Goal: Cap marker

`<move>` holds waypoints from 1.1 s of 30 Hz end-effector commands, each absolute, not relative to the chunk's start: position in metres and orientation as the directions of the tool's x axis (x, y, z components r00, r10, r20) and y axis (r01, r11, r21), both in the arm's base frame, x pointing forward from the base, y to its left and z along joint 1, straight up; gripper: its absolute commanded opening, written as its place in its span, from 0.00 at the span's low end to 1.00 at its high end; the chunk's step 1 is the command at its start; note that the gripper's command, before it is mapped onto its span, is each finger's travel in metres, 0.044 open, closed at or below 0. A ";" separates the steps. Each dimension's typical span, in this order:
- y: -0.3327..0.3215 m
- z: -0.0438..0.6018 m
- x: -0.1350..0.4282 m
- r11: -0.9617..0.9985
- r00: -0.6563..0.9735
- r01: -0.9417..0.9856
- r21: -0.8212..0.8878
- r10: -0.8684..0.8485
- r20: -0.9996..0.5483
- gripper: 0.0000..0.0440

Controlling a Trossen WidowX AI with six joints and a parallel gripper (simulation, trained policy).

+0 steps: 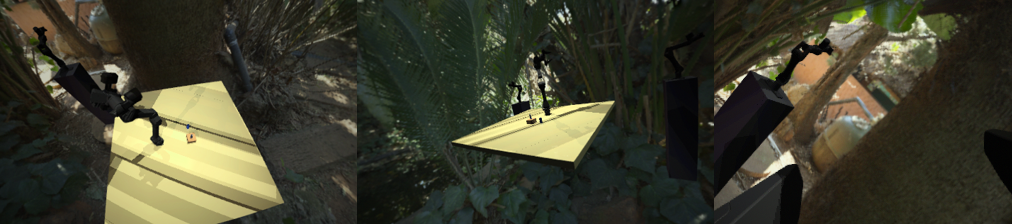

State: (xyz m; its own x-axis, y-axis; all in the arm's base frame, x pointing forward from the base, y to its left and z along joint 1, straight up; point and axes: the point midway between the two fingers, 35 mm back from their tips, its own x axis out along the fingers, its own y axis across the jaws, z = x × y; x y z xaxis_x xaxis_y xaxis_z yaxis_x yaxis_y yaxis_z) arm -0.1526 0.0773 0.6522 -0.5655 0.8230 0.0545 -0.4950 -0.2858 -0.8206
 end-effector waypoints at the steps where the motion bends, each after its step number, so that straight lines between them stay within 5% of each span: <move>1: 0.076 0.652 -0.153 -0.289 -0.573 -0.492 -0.821 0.818 0.056 0.85; 8: 0.065 0.655 -0.159 -0.305 -0.629 -0.472 -0.827 0.774 0.074 0.47; 33: 0.025 0.659 -0.171 -0.331 -0.794 -0.372 -0.867 0.597 0.113 0.60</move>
State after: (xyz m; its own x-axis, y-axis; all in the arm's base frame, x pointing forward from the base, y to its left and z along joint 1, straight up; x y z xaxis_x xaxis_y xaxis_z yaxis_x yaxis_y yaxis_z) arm -0.1693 0.0302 0.6584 -0.7788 0.6184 0.1052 -0.3800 -0.3318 -0.8634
